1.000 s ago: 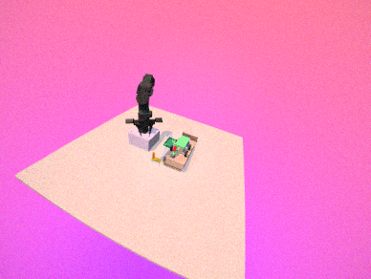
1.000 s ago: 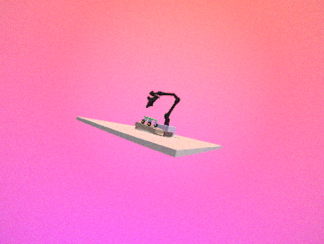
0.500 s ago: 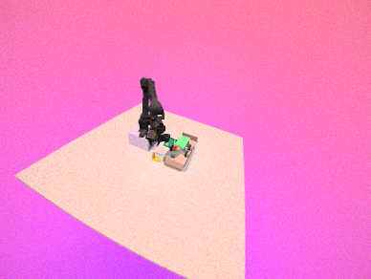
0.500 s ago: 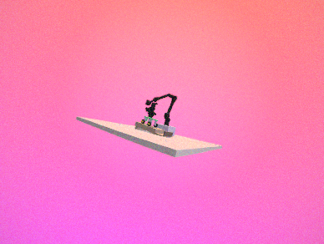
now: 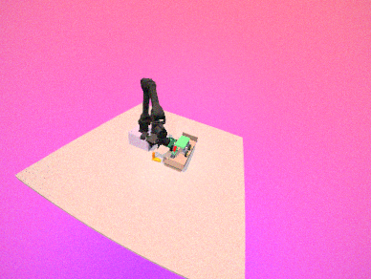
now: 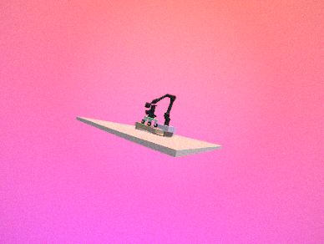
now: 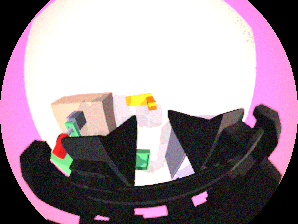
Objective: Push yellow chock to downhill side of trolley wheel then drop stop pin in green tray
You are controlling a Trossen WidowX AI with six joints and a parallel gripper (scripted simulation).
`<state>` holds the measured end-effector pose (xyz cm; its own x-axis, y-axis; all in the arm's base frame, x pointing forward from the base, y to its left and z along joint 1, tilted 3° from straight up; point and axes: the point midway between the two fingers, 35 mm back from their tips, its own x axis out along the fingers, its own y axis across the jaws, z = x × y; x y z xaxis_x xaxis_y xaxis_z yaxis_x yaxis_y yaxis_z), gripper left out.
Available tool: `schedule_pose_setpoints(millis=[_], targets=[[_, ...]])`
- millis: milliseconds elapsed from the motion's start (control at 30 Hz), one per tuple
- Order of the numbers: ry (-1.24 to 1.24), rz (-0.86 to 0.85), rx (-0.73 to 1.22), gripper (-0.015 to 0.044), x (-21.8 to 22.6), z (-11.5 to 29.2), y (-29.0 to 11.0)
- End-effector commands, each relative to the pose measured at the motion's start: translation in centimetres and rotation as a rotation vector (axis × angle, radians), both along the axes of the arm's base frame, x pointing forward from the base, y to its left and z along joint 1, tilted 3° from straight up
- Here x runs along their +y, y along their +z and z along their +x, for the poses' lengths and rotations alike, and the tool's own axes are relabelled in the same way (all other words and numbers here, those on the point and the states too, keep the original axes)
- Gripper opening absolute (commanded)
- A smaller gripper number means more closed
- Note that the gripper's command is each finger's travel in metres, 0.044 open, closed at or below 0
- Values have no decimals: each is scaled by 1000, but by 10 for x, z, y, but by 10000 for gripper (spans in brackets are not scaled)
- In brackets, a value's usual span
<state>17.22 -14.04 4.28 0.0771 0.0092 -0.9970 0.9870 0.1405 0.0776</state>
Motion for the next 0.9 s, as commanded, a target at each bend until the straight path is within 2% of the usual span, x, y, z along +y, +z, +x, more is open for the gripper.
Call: schedule_pose_setpoints(millis=[0,867], targets=[[-4,8,16,190,2,-2,-16],[-4,8,16,190,5,-2,-56]])
